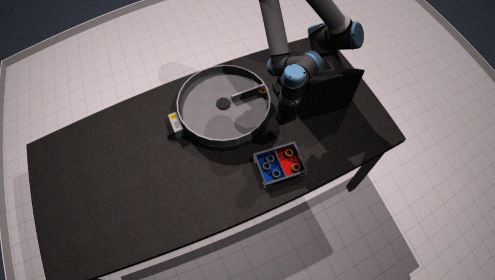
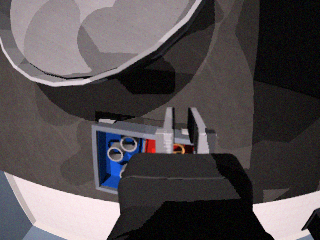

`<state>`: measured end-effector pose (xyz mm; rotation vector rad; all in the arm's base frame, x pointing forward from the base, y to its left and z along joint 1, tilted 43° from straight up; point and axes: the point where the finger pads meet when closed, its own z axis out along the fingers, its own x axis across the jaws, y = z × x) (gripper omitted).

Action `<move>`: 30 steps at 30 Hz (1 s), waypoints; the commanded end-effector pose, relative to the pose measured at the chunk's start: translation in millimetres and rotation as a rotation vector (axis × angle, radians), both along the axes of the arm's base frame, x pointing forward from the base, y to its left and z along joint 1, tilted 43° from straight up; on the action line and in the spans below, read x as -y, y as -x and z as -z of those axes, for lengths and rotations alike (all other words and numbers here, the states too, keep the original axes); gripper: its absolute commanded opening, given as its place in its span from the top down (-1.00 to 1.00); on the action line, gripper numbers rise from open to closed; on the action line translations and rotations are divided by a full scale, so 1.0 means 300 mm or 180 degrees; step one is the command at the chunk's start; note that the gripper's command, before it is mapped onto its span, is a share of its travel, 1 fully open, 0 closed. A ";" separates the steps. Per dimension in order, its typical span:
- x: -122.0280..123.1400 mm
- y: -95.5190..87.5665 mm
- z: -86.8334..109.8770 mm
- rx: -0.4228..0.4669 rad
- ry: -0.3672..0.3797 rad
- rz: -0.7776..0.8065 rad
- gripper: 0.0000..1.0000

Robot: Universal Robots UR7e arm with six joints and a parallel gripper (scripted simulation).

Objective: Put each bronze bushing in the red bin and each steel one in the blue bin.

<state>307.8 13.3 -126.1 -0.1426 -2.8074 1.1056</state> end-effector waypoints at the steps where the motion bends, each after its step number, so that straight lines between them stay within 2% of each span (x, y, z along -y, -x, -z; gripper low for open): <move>1: 0.073 0.012 -0.068 0.0015 -0.0012 -0.0002 0.21; 3: 0.125 0.023 -0.114 0.0020 -0.0010 0.0004 0.21; 7: 0.127 0.024 -0.116 0.0020 -0.0011 0.0004 0.21; 13: 0.263 0.053 -0.235 0.0033 -0.0007 0.0019 0.21; 19: 0.265 0.053 -0.237 0.0033 -0.0008 0.0019 0.21; 23: 0.373 0.076 -0.333 0.0043 -0.0005 0.0031 0.21; 25: 0.402 0.082 -0.358 0.0046 -0.0005 0.0034 0.21; 28: 0.402 0.082 -0.358 0.0046 -0.0005 0.0034 0.21; 30: 0.457 0.094 -0.407 0.0051 -0.0004 0.0039 0.21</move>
